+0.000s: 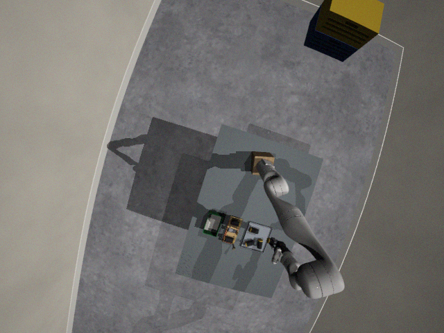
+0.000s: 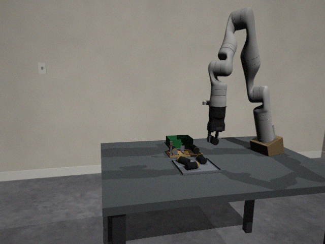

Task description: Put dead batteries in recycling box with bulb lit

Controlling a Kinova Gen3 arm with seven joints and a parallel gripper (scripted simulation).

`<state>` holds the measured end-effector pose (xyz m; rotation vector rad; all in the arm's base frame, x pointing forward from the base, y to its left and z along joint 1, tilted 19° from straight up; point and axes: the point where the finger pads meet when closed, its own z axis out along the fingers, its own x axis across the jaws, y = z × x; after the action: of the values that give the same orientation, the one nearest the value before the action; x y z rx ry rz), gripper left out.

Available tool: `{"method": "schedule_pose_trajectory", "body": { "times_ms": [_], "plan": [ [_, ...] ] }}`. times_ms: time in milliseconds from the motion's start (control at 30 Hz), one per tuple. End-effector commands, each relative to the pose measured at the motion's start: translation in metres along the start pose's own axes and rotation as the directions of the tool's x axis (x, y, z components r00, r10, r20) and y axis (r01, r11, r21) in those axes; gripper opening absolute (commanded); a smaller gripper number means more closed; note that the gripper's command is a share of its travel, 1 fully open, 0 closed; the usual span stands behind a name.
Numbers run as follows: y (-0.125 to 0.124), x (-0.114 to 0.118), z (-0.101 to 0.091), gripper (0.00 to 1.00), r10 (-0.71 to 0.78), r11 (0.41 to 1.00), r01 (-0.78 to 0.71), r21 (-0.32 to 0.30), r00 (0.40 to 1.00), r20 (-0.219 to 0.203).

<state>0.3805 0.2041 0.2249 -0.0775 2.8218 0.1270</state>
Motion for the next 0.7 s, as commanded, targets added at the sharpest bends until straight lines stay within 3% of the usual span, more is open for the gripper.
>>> {"method": "schedule_pose_trajectory", "body": {
  "times_ms": [0, 400, 667],
  "plan": [
    [0.0, 0.0, -0.001, 0.57, 0.0, 1.0, 0.0, -0.001, 1.0, 0.001],
    [0.0, 0.0, 0.0, 0.57, 0.0, 1.0, 0.0, -0.001, 1.0, 0.001],
    [0.0, 0.0, 0.014, 0.57, 0.0, 1.0, 0.0, -0.001, 1.0, 0.001]
  ]
}}
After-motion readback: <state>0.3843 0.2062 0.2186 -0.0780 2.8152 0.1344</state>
